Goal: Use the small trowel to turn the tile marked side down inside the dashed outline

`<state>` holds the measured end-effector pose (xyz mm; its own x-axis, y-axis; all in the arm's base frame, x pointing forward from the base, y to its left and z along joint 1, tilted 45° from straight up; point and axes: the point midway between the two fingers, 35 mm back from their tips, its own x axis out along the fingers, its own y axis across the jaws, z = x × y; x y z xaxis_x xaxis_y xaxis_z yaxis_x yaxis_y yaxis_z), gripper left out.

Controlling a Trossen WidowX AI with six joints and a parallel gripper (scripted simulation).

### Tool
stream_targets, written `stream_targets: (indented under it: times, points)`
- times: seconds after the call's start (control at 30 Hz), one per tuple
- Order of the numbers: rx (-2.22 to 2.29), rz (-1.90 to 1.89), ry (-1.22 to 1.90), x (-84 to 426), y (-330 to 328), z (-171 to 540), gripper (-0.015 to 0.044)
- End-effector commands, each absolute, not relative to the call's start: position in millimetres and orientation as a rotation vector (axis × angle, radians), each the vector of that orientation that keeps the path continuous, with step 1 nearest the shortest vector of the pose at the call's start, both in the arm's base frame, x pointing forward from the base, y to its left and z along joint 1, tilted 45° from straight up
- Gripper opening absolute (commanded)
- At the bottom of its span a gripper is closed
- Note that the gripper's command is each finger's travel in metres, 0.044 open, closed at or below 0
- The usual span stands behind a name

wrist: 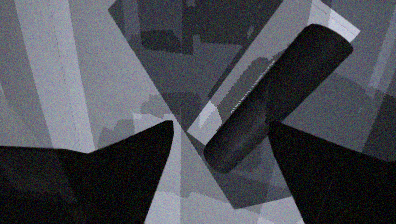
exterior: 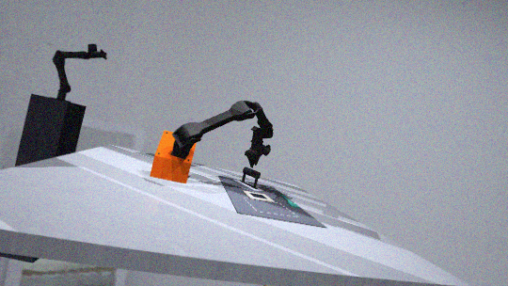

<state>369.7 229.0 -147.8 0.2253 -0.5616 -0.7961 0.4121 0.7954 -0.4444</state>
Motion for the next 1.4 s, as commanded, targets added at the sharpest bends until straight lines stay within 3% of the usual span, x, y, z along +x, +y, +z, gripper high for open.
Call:
stream_targets:
  times: [0.0, 0.63, 1.37]
  points:
    - [-0.248, -0.558, 1.198, 370, 230, -152, 0.0300]
    - [-0.717, -0.054, 1.208, 371, 232, -162, 0.0300]
    - [-1.331, 0.447, 0.986, 366, 227, -159, 0.0300]
